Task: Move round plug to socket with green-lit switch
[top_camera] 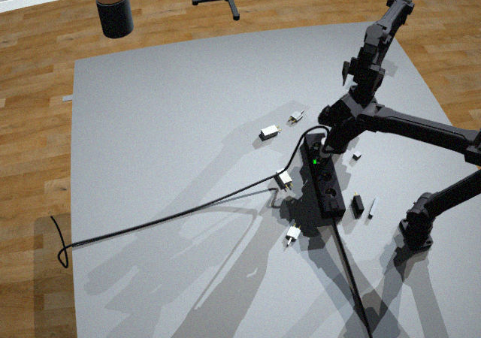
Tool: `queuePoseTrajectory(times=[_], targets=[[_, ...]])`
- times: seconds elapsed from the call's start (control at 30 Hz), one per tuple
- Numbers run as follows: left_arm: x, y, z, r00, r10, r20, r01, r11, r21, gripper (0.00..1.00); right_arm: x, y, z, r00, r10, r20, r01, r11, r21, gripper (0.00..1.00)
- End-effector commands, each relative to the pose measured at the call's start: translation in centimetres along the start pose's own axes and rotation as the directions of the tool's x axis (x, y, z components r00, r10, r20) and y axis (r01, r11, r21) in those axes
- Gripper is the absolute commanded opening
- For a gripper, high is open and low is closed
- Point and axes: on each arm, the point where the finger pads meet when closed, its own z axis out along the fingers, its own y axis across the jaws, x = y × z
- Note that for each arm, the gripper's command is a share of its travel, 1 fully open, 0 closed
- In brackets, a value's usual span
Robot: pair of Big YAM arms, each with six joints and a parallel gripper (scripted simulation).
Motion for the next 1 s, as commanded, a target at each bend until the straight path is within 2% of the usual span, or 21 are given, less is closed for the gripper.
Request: queuePoseTrajectory(times=[0.0,0.53,0.6,0.97], targets=[[-2.0,-1.0,-1.0,0.999,-0.002,0.054,0.001,1.0,0.019,0.33,-4.6,0.0,-1.2,0.998,-0.011,0.068,0.012,1.0,-0.01,1.0],[-2.0,-1.0,-1.0,0.999,-0.002,0.054,0.001,1.0,0.019,0.33,-4.7,0.3,-1.2,0.997,-0.013,0.072,0.014,1.0,-0.017,1.0],[-3.2,-1.5,-1.4,0.998,-0.011,0.06,0.009,1.0,0.023,0.33,-4.7,0.3,-1.2,0.997,-0.013,0.072,0.014,1.0,-0.017,1.0],[0.2,-1.0,1.5,0.999,0.012,0.04,-0.012,1.0,0.013,0.33,-4.7,0.3,-1.2,0.997,-0.013,0.072,0.014,1.0,-0.017,1.0]])
